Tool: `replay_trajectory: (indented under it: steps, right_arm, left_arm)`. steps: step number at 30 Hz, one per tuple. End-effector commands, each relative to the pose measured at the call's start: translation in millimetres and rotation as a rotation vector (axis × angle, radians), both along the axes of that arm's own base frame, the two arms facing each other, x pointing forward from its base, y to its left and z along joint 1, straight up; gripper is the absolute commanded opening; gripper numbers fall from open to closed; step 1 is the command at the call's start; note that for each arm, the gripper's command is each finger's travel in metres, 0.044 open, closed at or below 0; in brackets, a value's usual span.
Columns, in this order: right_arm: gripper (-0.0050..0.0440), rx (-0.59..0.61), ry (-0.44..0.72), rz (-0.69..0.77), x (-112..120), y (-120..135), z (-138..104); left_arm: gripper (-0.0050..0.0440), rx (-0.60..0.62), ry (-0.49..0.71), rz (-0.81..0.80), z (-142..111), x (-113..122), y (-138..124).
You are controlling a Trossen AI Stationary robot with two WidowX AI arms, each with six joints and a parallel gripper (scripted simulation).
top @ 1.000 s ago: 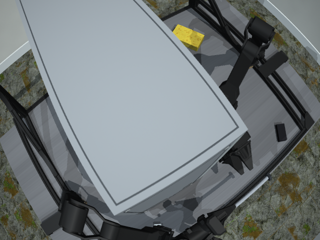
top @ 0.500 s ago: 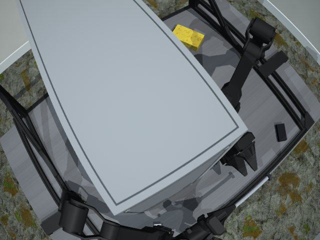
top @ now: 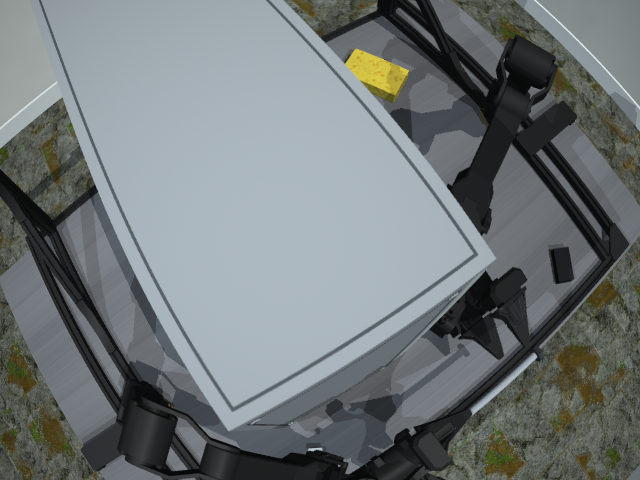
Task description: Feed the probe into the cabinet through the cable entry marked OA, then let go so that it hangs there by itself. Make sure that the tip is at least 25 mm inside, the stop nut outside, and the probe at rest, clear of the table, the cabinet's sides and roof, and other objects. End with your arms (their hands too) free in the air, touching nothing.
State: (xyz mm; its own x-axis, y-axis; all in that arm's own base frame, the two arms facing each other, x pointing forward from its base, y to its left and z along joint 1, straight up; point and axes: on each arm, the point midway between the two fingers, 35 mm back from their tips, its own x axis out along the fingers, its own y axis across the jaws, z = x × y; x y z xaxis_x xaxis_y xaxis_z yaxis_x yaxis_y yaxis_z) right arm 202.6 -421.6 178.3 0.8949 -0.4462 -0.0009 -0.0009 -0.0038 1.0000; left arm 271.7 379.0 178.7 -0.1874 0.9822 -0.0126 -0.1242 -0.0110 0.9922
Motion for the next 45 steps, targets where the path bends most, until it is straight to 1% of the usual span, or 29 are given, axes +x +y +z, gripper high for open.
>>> replay_trajectory:
  steps: [1, 5, 7, 9, 16, 22, 24, 29, 34, 39, 41, 45]
  right_arm:
    - [0.0000, -0.004, 0.001, -0.003, 0.0, -0.7, 0.3]
    - [0.0000, -0.004, 0.001, -0.003, 0.0, -0.7, 0.3]
    - [0.0000, -0.004, 0.001, -0.003, 0.0, -0.7, 0.3]
    - [0.0000, -0.004, 0.001, -0.003, 0.0, -0.7, 0.3]
    - [0.0000, -0.004, 0.001, -0.003, 0.0, -0.7, 0.3]
    - [0.0000, -0.004, 0.001, -0.003, 0.0, -0.7, 0.3]
    - [0.0000, -0.004, 0.001, -0.003, 0.0, -0.7, 0.3]
    - [0.0000, -0.004, 0.001, -0.003, 0.0, -0.7, 0.3]
    - [0.0000, -0.004, 0.001, -0.003, 0.0, -0.7, 0.3]
    - [0.0000, -0.004, 0.001, -0.003, 0.0, -0.7, 0.3]
    - [0.0000, -0.004, 0.001, -0.003, 0.0, -0.7, 0.3]
    - [0.0000, -0.004, 0.001, -0.003, 0.0, -0.7, 0.3]
  left_arm:
    - [0.0440, -0.007, -0.004, -0.051, -2.5, 2.1, 8.3]
    - [0.0440, -0.010, -0.008, -0.135, -1.0, 8.3, 17.0]
    - [0.0440, -0.010, -0.008, -0.135, -1.0, 8.3, 17.0]
    - [0.0440, -0.011, -0.021, -0.184, -0.4, 12.2, 20.4]
    - [0.0440, -0.021, -0.058, -0.387, 3.4, 30.4, 29.0]
    - [0.0440, -0.037, -0.096, -0.588, 7.4, 46.6, 30.8]
    - [0.0440, -0.037, -0.096, -0.588, 7.4, 46.6, 30.8]
    - [0.0440, -0.043, -0.094, -0.763, 12.4, 57.2, 30.2]
    - [0.0440, -0.041, -0.074, -0.929, 16.3, 59.2, 30.1]
    - [0.0440, -0.032, -0.051, -1.093, 20.2, 56.4, 26.8]
    - [0.0440, -0.032, -0.051, -1.093, 20.2, 56.4, 26.8]
    - [0.0440, -0.021, -0.032, -1.223, 23.2, 51.2, 21.5]
